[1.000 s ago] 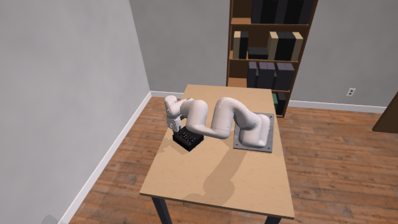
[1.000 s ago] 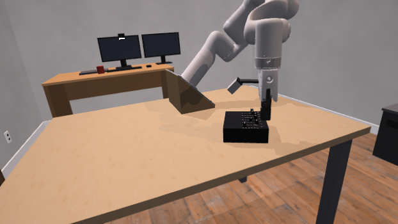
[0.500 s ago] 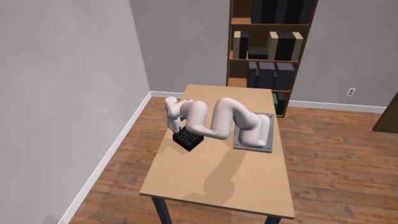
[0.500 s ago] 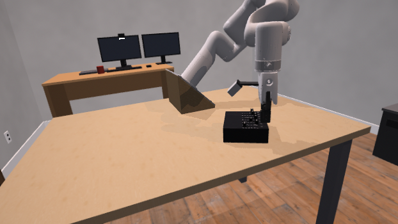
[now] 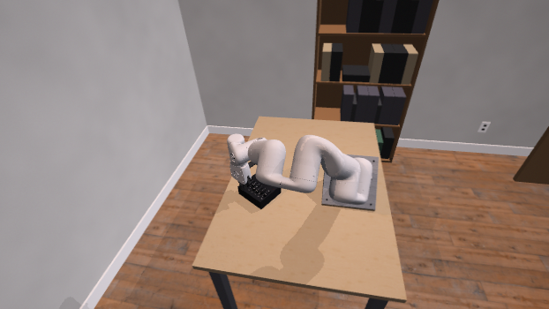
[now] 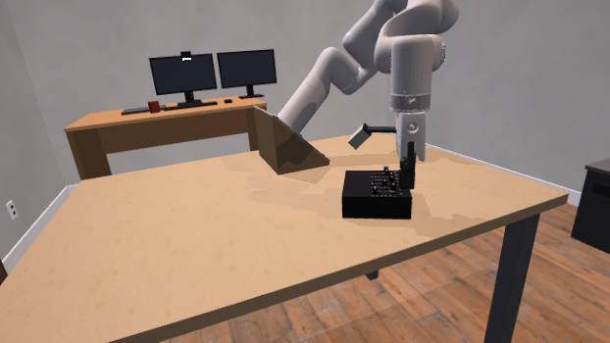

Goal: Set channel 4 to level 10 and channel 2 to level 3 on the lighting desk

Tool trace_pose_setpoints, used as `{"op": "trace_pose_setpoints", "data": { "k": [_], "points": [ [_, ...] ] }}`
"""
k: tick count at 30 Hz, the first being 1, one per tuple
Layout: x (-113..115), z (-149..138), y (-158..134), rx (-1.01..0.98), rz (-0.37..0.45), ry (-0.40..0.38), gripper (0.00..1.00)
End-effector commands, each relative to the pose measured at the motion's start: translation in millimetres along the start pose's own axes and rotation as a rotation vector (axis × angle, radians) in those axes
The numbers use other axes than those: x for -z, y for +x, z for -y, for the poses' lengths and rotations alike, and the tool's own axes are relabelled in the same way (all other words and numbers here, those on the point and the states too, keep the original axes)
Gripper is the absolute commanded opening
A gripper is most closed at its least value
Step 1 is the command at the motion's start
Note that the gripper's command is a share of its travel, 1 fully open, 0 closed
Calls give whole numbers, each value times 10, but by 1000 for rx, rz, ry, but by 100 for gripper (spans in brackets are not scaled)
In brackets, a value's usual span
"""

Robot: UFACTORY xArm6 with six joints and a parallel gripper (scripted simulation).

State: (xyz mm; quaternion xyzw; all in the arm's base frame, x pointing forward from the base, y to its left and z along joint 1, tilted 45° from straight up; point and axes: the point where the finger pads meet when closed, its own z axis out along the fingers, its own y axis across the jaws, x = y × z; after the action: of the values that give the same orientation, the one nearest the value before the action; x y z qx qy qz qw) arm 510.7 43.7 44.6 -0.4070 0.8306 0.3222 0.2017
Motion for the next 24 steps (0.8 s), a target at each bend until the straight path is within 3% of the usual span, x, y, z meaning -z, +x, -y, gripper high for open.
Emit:
{"op": "trace_pose_setpoints", "data": {
  "k": [1,24],
  "points": [
    [14,10,-7,1,1,3,0],
    [14,10,35,1,1,3,0]
  ]
}}
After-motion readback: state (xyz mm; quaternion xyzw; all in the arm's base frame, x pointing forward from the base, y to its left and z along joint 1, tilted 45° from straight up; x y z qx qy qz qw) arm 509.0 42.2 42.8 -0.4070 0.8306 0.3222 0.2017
